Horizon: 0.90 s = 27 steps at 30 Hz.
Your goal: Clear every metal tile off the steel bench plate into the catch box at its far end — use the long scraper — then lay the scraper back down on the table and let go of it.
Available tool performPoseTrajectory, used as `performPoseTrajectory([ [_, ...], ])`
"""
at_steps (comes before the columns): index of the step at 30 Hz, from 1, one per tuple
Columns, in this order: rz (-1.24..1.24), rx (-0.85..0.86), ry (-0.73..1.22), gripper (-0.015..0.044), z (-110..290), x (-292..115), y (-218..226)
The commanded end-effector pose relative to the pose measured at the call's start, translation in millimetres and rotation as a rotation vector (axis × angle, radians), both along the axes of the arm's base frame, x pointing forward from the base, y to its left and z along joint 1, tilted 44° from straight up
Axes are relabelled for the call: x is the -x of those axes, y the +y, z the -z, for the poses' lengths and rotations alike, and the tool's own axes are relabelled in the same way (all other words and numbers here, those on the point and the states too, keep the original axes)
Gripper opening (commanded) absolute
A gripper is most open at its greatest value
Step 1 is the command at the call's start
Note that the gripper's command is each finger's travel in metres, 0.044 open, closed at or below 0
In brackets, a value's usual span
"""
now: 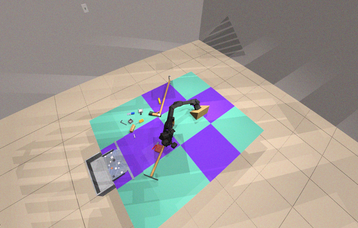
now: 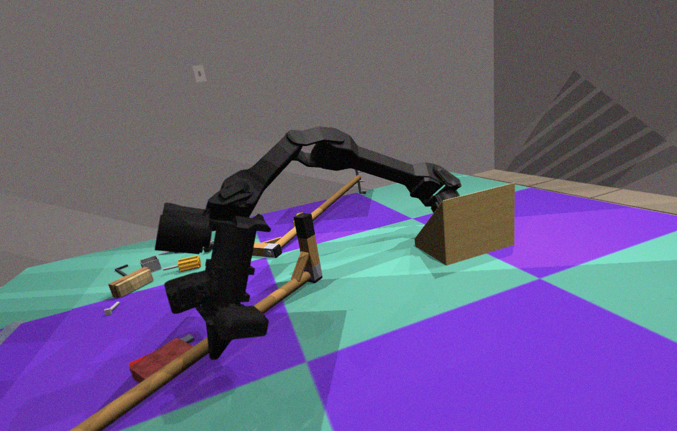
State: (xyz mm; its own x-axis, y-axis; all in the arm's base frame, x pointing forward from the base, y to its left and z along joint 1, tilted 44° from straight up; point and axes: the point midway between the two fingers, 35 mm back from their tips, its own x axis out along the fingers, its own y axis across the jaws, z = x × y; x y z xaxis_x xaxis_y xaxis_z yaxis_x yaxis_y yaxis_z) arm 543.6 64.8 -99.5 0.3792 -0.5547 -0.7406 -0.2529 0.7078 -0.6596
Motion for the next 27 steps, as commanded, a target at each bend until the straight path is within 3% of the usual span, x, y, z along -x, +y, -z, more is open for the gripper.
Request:
performPoseTrajectory([
  [1, -0.004, -0.001, 0.003, 0.0000, -2.3, -2.6, -2.0],
  [27, -0.004, 0.001, 0.002, 0.0000, -16.7, -16.0, -18.2],
])
